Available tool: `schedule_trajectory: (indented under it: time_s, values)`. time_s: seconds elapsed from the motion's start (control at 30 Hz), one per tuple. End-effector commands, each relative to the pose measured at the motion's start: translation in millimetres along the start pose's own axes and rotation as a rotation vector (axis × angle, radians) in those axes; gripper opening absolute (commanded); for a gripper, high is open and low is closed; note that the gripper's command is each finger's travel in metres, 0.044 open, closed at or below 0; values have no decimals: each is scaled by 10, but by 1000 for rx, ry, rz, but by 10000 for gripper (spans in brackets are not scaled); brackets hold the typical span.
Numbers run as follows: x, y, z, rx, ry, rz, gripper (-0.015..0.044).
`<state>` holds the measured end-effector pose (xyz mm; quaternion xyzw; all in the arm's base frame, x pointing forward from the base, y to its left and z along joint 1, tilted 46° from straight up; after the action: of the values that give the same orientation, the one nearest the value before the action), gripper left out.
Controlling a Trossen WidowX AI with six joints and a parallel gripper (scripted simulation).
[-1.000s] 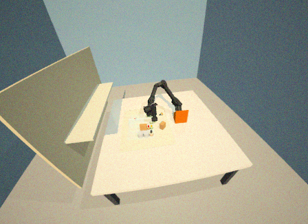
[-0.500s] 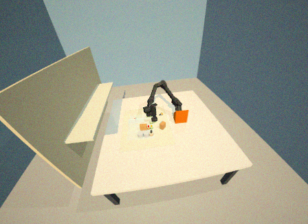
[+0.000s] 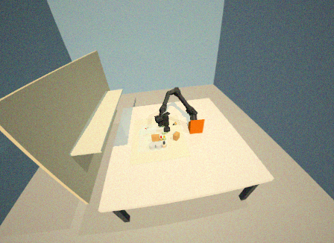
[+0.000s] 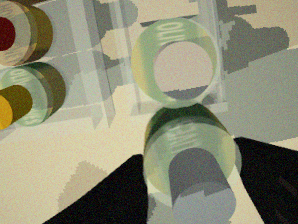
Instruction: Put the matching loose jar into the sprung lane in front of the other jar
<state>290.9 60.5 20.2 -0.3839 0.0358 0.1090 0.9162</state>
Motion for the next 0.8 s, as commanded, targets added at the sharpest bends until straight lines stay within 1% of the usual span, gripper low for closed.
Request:
schedule_trajectory:
  time_s: [0.0,0.77]
  values:
    - [87,-18,17,-3,-19,-14,0]
    - [178,-40,24,-3,-19,-14,0]
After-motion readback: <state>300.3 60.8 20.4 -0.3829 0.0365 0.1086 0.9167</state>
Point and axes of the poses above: the point midway between the two fingers, 35 mm back from their tips, its own z axis back along the fingers, its own y axis across the jaws, x = y × z, the point moved 9 cm from there along z, back along the fingers, and after that the axes turned 12 degrees about z, right-handed, at the moved point
